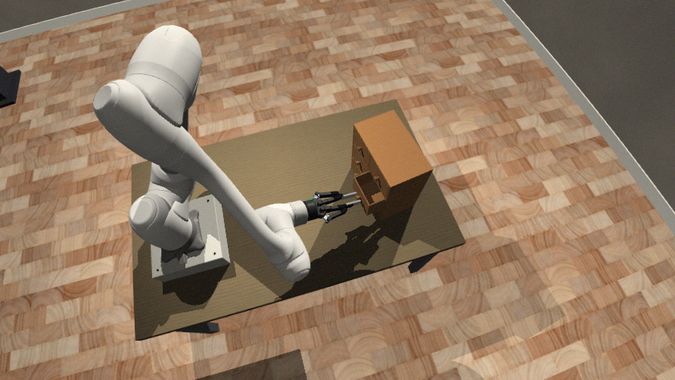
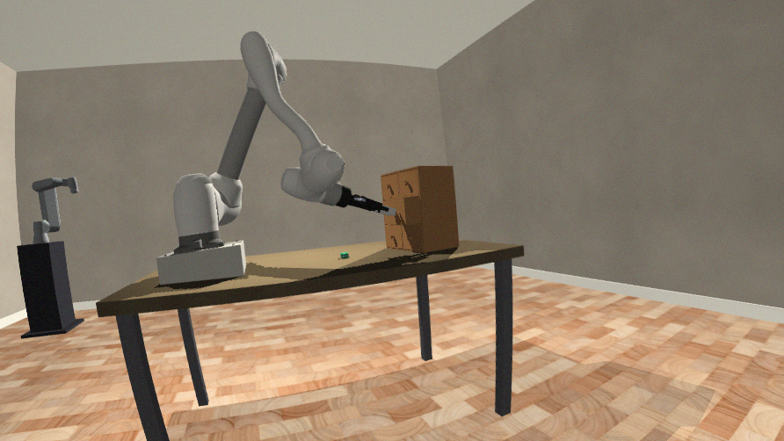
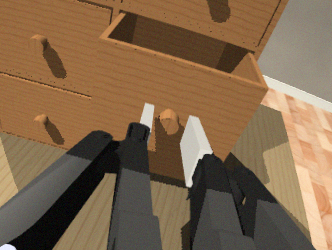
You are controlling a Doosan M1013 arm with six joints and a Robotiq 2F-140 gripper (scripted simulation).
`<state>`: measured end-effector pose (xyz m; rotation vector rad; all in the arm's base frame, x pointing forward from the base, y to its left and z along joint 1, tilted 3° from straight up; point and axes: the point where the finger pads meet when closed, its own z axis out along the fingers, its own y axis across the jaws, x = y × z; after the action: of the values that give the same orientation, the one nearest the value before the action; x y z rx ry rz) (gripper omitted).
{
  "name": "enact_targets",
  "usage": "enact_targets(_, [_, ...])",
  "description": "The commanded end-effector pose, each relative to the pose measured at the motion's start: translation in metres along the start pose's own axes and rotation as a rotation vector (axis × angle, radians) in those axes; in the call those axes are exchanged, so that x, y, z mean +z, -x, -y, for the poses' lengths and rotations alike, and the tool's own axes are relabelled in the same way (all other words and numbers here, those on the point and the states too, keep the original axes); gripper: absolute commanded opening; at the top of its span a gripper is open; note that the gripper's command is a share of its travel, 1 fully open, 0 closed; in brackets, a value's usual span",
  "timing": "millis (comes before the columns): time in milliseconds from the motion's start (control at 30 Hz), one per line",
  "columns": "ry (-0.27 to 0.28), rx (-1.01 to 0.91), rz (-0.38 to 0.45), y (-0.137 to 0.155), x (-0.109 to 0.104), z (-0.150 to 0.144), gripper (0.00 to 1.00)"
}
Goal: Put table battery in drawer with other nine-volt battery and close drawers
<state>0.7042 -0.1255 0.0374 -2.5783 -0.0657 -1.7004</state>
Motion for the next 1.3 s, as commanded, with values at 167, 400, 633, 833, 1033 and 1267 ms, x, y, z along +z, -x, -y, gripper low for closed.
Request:
enact_targets(167, [0.000, 0.000, 0.000, 0.013, -0.035, 0.000, 0.20])
enact_targets(400, [0.000, 0.000, 0.000, 0.015, -0.041, 0.000, 0.20])
enact_targets(633, [0.000, 0.000, 0.000, 0.014, -0.058, 0.000, 0.20])
enact_targets(833, [0.000, 0.000, 0.000, 0.013, -0.088, 0.000, 0.20])
enact_targets(1033, [0.000, 0.000, 0.000, 0.013, -0.095, 0.000, 0.20])
enact_targets(1267, [-0.001, 0.000, 0.007, 0.013, -0.096, 0.000, 0.20])
